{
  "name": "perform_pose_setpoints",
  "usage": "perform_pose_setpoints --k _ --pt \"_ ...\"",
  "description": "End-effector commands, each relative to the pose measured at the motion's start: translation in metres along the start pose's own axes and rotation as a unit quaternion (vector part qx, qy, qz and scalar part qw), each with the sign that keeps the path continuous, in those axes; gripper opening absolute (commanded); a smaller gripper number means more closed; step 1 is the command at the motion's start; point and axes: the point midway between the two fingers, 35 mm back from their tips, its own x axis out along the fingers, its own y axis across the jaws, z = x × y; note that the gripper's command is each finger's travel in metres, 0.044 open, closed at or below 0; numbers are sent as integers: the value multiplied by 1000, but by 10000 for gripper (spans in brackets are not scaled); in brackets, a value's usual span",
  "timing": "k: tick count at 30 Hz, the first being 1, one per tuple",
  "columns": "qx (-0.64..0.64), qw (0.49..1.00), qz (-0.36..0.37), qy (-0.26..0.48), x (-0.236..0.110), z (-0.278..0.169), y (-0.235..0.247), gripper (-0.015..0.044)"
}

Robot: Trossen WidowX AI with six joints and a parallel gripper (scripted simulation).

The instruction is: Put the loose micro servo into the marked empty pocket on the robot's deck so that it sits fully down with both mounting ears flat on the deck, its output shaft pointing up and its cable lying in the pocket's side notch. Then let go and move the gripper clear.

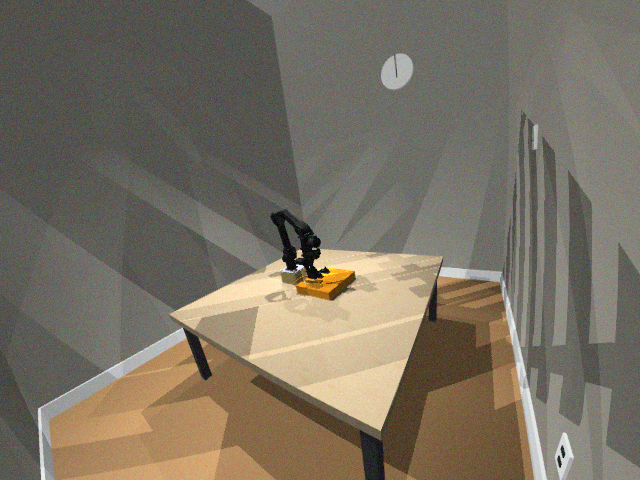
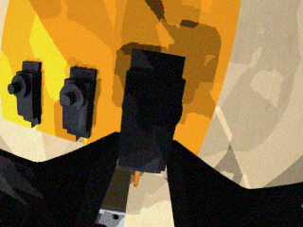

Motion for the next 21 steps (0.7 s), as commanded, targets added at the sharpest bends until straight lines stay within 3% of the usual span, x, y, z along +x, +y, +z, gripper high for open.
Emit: perform_pose_setpoints --k 1,21 --pt "5 1000 0 -2 -1 -14 1 0" --pt "31 1000 0 -2 17 -26 1 0"
